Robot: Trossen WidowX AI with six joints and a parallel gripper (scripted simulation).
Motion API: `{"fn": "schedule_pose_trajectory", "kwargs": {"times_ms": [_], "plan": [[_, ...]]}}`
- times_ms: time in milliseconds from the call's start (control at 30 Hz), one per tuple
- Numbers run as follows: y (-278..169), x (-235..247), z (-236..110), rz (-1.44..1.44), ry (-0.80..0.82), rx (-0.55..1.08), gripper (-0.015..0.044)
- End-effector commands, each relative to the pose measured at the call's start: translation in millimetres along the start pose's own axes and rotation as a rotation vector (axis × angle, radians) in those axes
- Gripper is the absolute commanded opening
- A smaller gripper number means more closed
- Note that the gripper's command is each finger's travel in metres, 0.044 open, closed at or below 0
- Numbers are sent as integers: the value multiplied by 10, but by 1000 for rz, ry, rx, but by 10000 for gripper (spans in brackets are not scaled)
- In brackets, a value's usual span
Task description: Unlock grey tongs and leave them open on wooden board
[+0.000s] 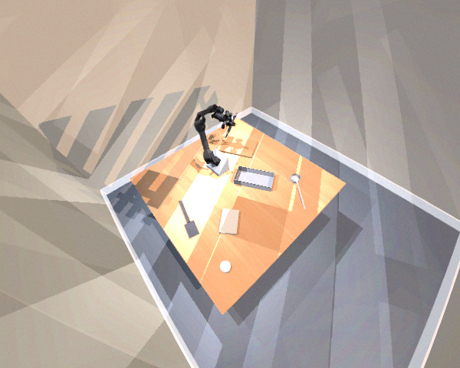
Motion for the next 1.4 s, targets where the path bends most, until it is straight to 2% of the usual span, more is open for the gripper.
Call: {"fn": "schedule_pose_trajectory", "kwargs": {"times_ms": [0,767,1367], "plan": [[8,2,-3,6,5,-10,-150],[23,9,33,2,-10,20,-150],[298,96,696,-33,-226,651,-150]]}}
Point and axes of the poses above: the point midway between the two fingers, 35 mm back from their tips, its own z axis out along the fingers, its own x axis across the jaws, y = z × x, the point moved 10 cm from there along -z, back along the fingers, and after that the axes turned 13 degrees about z, right-handed, at the moved point
